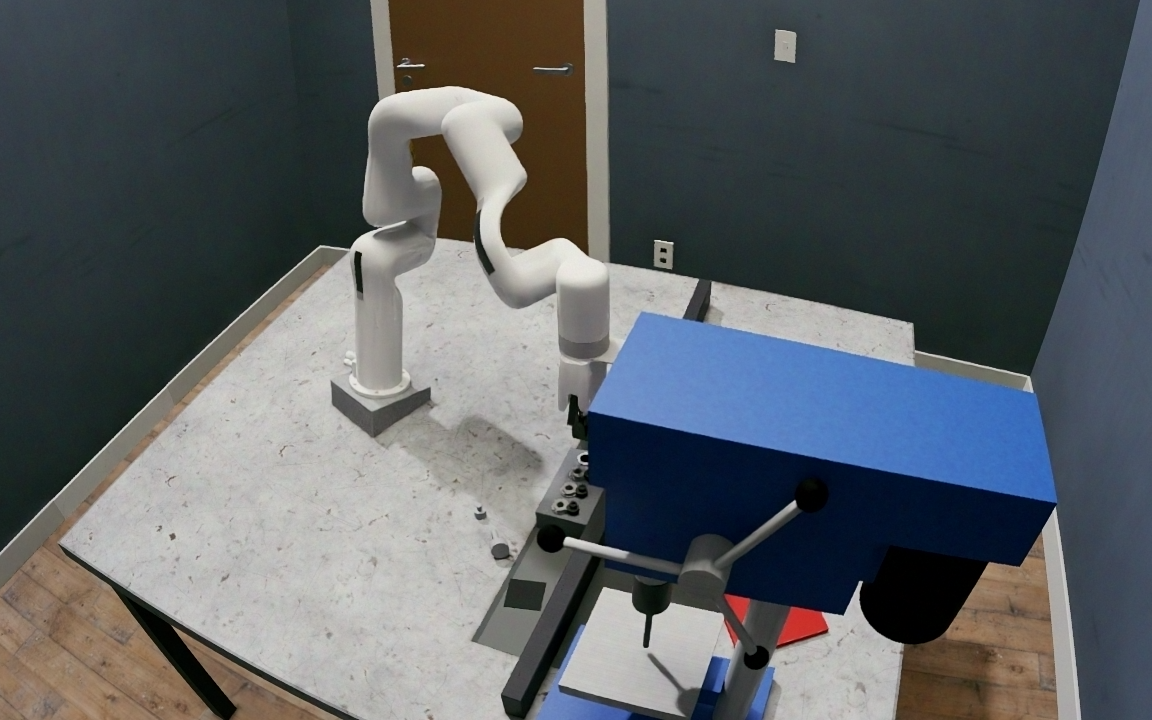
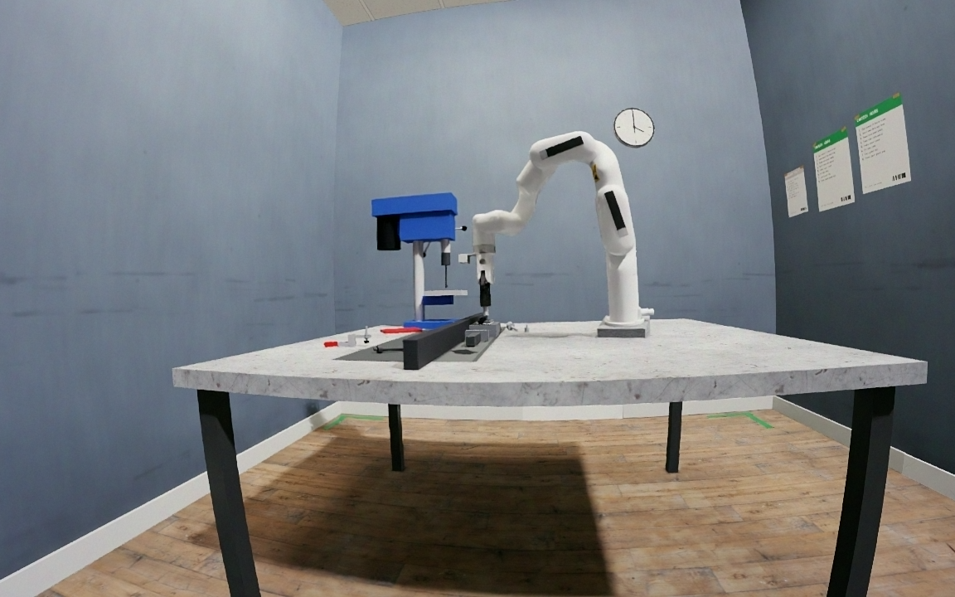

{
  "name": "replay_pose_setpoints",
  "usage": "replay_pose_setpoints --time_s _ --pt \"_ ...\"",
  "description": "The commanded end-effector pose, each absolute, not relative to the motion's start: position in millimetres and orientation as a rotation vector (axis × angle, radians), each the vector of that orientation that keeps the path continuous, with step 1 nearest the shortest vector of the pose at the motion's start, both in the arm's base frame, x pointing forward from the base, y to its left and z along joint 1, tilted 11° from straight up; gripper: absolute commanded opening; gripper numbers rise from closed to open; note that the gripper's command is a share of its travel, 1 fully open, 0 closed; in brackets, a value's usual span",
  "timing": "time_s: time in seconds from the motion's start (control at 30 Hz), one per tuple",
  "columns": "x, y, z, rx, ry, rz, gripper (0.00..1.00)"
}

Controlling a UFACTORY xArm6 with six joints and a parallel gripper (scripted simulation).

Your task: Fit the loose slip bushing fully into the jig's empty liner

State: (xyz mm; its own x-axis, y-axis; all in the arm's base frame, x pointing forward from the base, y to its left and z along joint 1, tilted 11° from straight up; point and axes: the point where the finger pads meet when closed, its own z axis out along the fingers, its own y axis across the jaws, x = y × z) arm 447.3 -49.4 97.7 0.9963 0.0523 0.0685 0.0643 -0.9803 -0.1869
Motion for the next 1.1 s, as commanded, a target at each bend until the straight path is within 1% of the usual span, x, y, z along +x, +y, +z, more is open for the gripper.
replay_pose_setpoints --time_s 0.0,0.5,1.07 --pt "448.9 -49.4 97.4 -2.95 -0.087 -0.1 0.26" --pt "450.0 -46.0 79.4 -2.95 -0.087 -0.1 0.26" --pt "450.0 -45.9 78.9 -2.95 -0.087 -0.1 0.26"
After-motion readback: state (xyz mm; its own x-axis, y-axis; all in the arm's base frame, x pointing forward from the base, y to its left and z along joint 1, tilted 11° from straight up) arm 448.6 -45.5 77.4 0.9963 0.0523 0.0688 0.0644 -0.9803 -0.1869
